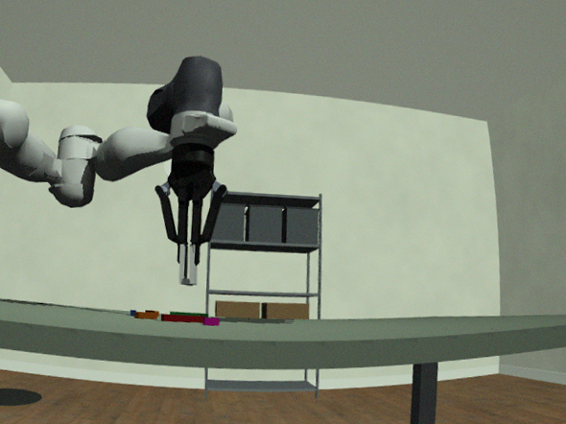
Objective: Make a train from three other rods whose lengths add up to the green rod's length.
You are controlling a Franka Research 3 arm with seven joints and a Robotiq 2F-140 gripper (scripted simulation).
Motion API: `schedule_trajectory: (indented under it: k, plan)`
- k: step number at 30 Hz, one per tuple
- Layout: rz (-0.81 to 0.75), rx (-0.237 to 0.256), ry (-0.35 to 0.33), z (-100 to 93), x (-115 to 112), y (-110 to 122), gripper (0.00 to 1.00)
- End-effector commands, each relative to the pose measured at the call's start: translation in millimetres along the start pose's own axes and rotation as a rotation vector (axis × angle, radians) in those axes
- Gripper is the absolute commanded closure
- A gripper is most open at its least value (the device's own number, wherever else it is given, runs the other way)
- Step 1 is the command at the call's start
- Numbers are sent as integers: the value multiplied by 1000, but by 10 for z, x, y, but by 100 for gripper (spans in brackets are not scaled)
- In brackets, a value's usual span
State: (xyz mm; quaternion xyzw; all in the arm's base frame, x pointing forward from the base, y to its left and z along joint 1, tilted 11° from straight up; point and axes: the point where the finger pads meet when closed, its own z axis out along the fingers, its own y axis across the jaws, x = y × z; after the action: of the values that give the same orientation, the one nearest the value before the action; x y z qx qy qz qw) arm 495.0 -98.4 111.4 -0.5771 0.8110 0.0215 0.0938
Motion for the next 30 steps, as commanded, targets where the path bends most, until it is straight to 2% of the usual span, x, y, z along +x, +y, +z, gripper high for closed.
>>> schedule_trajectory:
  k: [1, 6, 17, 19, 21, 30]
  plan:
    - [5, -21, -4, -227, -5, 58, 97]
    - [5, -21, -4, -397, -4, 55, 97]
    - [7, -21, -4, -403, -5, 56, 97]
    - [56, -21, -5, -408, -27, 86, 97]
    - [186, -21, -7, -418, -83, 166, 97]
    - [320, -22, -8, -427, -135, 250, 97]
